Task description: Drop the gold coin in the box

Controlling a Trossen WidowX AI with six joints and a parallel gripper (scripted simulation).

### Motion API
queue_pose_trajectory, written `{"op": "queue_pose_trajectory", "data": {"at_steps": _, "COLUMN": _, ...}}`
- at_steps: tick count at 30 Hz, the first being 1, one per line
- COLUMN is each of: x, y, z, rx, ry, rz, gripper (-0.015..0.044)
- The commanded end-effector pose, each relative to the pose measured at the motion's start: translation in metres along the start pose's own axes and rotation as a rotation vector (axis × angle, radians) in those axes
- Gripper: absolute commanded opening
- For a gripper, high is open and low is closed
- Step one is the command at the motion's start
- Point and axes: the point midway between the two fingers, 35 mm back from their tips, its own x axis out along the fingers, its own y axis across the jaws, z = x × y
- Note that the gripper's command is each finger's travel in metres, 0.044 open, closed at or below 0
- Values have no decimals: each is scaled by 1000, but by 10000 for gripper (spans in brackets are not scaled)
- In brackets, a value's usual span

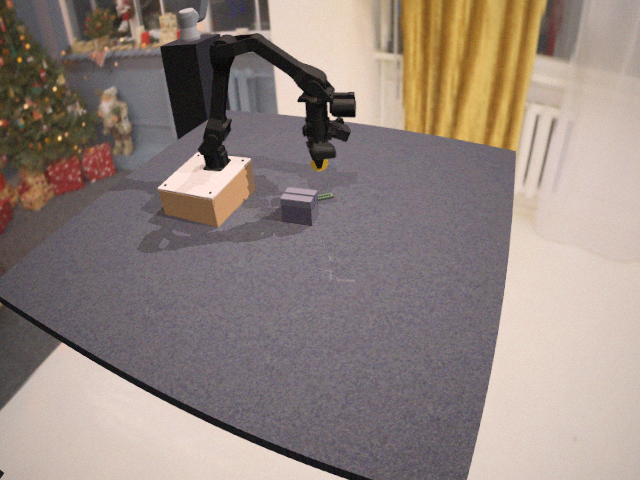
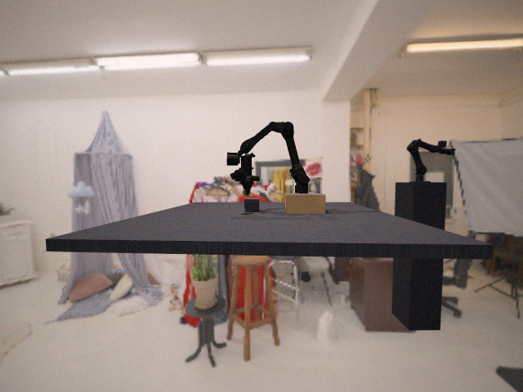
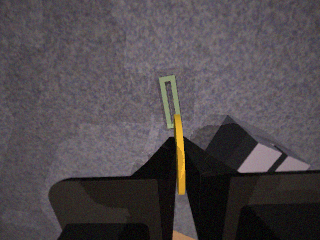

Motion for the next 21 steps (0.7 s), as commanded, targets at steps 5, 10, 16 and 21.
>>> {"op": "queue_pose_trajectory", "data": {"at_steps": 5, "x": -3, "y": 4, "z": -4, "rx": 260, "ry": -5, "rz": 4, "gripper": 0}}
{"op": "queue_pose_trajectory", "data": {"at_steps": 10, "x": -3, "y": 5, "z": -6, "rx": 424, "ry": -4, "rz": 5, "gripper": 0}}
{"op": "queue_pose_trajectory", "data": {"at_steps": 16, "x": -3, "y": 6, "z": -7, "rx": 471, "ry": -4, "rz": 5, "gripper": 0}}
{"op": "queue_pose_trajectory", "data": {"at_steps": 21, "x": -3, "y": 2, "z": -9, "rx": 471, "ry": -4, "rz": 5, "gripper": 0}}
